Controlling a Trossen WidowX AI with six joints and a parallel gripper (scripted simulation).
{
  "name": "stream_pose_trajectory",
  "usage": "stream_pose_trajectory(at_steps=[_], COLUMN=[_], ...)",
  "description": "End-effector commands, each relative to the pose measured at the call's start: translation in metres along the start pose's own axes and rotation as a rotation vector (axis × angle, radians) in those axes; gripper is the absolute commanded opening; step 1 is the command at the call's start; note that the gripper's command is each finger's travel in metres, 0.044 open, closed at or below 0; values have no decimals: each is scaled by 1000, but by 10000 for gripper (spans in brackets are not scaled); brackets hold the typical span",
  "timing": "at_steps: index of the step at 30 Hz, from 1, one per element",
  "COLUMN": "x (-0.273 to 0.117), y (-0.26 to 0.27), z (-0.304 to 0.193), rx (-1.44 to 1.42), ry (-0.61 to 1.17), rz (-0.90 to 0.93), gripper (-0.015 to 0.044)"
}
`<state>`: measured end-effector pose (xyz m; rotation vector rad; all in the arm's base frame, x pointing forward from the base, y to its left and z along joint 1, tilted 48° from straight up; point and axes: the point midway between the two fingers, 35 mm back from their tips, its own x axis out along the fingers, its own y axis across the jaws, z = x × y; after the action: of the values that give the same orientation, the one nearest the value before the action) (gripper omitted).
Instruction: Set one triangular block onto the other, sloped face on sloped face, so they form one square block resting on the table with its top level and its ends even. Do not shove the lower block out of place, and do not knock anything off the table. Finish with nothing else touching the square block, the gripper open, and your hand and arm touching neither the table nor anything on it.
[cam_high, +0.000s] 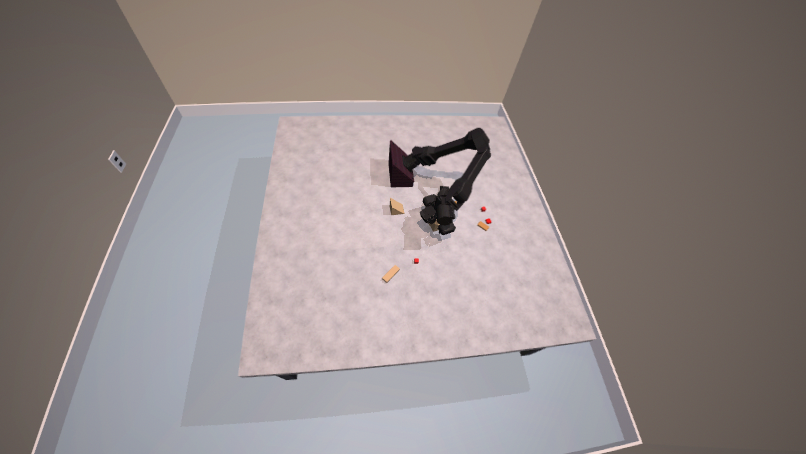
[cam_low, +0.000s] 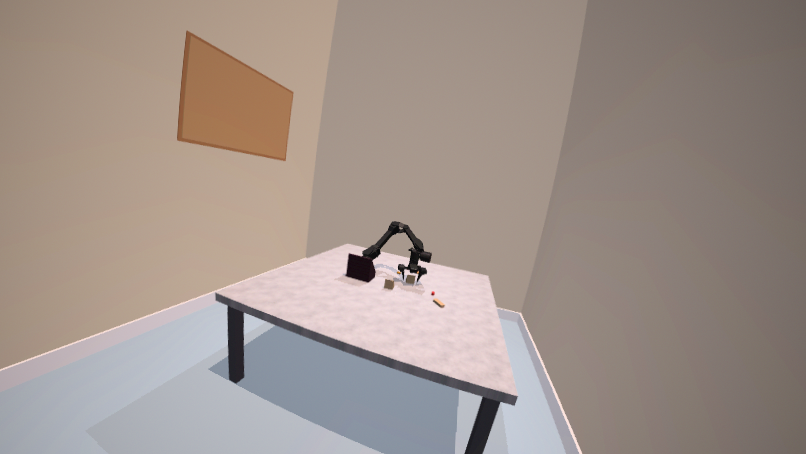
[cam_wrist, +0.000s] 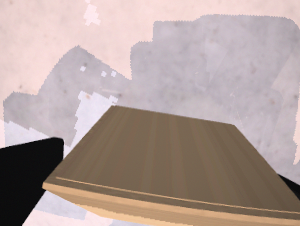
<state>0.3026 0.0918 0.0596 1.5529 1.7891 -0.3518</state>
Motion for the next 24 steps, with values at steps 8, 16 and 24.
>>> stream_pose_trajectory(at_steps=[8,16,24], x=[-60,-59,-93], y=[-1,1,-3], z=[1,2,41], rx=[-1,3,45], ry=[-3,2,231], rz=[-1,9,31], gripper=[440,440,440])
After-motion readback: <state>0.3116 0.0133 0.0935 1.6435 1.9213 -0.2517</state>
